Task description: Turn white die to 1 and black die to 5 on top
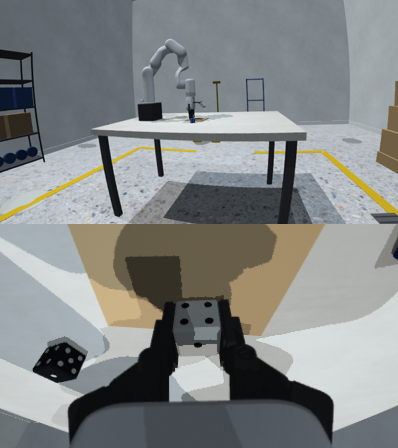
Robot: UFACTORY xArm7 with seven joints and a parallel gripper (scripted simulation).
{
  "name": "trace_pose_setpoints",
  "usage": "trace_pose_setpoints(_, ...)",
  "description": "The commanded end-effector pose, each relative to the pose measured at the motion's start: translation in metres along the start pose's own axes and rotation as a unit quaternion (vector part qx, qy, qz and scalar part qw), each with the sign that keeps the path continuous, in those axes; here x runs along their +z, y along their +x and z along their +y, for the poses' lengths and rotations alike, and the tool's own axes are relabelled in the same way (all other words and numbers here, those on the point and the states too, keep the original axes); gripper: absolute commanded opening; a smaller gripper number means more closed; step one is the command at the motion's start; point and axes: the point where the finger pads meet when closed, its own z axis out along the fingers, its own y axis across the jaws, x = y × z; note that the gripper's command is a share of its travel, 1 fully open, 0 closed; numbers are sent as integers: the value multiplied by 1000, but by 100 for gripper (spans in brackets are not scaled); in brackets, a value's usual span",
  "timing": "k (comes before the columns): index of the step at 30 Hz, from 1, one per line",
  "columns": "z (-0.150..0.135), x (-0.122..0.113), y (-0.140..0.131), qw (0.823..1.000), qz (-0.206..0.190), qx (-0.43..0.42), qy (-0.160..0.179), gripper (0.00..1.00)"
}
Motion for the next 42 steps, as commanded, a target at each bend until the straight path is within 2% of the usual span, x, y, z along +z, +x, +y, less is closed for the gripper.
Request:
trace_pose_setpoints(1, 0, -1, 1, 1000, 2, 0, 0, 27)
trace_pose_setpoints(42, 0, 3, 1, 1000, 2, 0, 0, 27)
